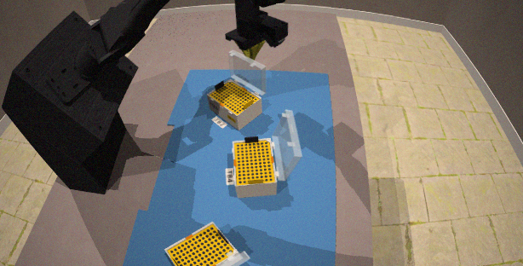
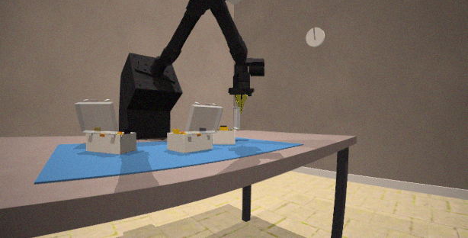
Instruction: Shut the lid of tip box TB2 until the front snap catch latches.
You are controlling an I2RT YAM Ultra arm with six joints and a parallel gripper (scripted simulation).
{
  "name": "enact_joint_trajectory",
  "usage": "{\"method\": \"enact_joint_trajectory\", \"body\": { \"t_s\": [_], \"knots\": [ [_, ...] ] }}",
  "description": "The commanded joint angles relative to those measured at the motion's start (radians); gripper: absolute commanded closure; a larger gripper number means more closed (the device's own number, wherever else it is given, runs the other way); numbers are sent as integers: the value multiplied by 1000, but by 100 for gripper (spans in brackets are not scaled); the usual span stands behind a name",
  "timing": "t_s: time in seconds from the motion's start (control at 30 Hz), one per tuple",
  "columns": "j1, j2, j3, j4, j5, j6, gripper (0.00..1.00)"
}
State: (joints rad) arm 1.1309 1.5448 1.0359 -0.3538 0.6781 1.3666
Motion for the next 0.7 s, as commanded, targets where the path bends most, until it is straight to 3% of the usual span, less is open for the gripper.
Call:
{"method": "enact_joint_trajectory", "body": {
  "t_s": [0.0,0.67],
  "knots": [
    [3,-20,-9,6,0,-1,100],
    [-4,-90,-121,51,-4,-7,100]
  ]
}}
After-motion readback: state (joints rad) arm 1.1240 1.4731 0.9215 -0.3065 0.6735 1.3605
